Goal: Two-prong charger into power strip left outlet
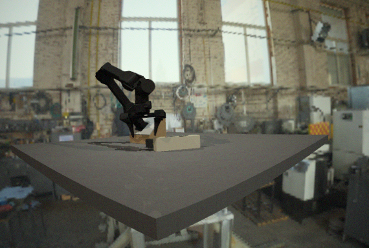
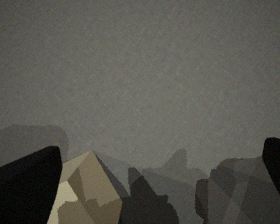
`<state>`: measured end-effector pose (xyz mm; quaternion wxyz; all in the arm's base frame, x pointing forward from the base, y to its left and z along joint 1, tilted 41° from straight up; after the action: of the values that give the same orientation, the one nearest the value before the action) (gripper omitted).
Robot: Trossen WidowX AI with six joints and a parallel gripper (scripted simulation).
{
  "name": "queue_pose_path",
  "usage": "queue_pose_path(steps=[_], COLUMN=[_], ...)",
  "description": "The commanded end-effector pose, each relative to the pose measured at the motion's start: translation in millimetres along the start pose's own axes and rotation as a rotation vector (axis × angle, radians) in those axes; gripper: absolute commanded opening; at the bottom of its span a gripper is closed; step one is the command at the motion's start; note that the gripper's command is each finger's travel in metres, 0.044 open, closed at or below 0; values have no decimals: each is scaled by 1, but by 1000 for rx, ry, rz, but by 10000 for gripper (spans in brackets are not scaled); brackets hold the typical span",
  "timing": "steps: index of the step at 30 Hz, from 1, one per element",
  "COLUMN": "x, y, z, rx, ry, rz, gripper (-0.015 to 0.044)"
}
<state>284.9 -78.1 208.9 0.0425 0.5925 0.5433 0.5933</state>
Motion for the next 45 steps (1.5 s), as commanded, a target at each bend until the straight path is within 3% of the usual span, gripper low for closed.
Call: queue_pose_path(steps=[1, 24, 45], x=[3, 28, 13], y=[-19, -122, -127], z=[4, 6, 4], rx=[105, 769, 786], ry=[7, -21, -24], rz=[49, 265, 270], gripper=[440, 440, 440])
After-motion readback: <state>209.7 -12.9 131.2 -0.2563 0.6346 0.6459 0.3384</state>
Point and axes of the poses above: the point midway between the two fingers, 35 mm back from their tips, its own x axis back along the fingers, its own z axis across the jaws, y = z × x, the point moved 6 cm from there along x, back along the fingers, and after that the axes turned 3 degrees about -x, right-handed, at the moved point
